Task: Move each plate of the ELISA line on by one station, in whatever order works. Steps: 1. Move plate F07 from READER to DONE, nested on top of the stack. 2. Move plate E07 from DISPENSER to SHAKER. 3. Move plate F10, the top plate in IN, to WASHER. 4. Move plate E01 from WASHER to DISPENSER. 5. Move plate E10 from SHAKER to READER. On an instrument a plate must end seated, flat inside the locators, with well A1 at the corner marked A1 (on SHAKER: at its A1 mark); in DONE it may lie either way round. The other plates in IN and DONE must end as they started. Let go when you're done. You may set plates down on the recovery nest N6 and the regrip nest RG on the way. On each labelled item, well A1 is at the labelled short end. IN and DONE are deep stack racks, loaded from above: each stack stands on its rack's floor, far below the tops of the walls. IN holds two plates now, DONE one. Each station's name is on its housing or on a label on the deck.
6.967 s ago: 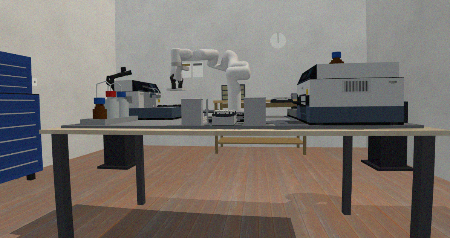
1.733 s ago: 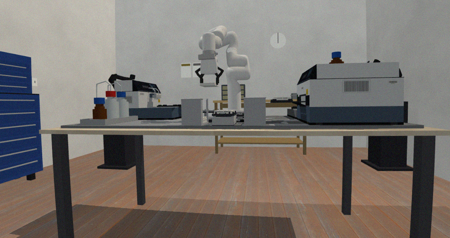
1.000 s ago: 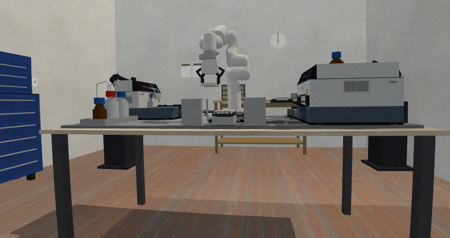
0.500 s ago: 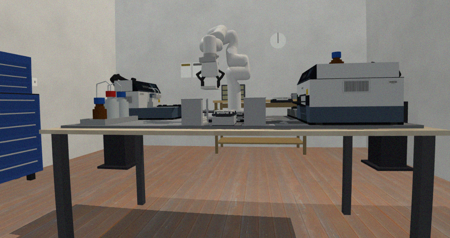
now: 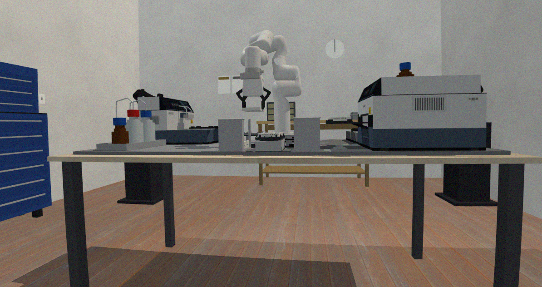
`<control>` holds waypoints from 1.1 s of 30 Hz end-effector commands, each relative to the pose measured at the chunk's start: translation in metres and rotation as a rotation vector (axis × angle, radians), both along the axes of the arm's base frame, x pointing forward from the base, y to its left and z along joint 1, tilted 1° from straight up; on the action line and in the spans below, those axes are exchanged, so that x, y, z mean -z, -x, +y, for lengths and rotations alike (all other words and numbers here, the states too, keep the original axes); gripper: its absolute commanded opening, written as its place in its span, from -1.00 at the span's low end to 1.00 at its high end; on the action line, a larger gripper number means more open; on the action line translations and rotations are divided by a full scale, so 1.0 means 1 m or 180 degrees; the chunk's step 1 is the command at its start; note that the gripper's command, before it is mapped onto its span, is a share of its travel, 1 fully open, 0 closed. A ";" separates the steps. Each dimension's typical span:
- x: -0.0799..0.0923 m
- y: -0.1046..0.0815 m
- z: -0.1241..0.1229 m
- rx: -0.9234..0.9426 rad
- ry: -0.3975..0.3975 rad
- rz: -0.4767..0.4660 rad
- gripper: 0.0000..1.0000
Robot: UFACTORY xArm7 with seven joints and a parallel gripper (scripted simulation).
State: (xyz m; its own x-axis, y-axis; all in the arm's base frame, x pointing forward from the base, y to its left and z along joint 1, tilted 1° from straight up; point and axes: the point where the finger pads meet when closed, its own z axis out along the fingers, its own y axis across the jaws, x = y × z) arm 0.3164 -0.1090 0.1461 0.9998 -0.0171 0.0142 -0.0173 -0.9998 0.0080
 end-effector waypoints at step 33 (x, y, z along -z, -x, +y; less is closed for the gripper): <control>0.040 -0.002 -0.001 0.0000 0.0003 -0.0017 -1.00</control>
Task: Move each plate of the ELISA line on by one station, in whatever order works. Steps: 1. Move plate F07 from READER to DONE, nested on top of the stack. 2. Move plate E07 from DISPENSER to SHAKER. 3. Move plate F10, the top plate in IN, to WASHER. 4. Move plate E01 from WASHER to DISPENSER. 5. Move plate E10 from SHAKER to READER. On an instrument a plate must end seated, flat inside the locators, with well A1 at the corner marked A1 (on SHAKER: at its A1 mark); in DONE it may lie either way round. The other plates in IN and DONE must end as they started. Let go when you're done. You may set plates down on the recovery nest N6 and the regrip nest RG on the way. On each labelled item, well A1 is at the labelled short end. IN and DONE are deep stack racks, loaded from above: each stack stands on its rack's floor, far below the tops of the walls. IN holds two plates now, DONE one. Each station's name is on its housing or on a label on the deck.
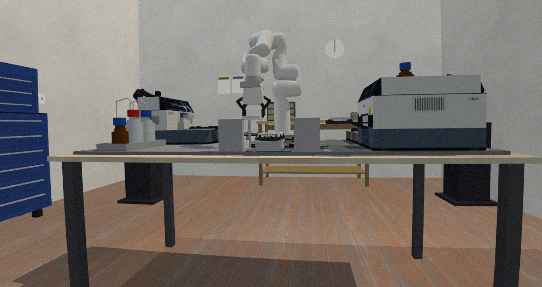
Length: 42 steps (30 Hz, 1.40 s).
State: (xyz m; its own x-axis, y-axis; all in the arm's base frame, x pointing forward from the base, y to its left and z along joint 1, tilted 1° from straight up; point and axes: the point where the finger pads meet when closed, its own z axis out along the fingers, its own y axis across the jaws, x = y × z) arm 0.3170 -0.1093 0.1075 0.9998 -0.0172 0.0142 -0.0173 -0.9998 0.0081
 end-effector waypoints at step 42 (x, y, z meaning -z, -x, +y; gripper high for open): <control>0.038 -0.003 -0.001 0.0000 0.0003 -0.0017 -1.00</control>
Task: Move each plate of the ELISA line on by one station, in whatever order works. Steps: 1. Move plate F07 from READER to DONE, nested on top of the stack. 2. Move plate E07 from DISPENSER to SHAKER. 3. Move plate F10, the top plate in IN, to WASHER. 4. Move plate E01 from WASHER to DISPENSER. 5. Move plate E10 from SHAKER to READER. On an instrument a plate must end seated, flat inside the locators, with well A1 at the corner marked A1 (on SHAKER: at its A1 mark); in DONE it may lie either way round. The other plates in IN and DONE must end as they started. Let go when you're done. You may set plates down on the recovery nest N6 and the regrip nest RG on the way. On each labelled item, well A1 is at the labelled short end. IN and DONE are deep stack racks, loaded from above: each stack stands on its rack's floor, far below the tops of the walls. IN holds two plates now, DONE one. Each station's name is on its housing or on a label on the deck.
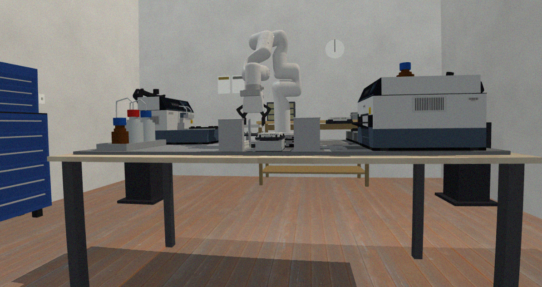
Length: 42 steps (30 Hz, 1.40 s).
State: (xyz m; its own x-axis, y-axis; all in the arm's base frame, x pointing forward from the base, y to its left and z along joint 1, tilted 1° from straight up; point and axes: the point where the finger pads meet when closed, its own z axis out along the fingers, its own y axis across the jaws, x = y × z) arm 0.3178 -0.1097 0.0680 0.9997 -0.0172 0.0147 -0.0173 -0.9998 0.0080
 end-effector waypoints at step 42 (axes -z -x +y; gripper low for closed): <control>0.017 -0.002 -0.001 0.0000 0.0003 -0.0015 -1.00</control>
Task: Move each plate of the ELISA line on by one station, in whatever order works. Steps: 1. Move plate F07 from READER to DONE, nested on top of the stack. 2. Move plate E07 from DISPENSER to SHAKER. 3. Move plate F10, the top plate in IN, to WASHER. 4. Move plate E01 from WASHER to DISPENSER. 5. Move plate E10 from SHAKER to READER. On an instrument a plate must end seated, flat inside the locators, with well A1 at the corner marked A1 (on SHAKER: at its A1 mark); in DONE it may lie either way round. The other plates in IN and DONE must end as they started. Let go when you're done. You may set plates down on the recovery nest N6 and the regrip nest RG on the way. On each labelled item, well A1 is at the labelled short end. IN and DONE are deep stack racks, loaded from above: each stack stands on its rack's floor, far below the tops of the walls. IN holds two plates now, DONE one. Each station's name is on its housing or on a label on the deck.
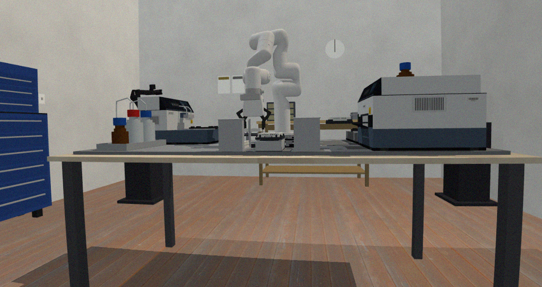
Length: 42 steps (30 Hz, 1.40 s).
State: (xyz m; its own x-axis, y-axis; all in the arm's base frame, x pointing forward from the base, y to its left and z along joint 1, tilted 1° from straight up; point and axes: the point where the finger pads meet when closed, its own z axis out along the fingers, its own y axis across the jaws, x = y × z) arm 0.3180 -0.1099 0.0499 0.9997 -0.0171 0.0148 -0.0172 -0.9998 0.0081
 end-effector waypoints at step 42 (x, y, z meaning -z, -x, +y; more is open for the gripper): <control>0.006 -0.002 0.000 0.0000 0.0003 -0.0014 -1.00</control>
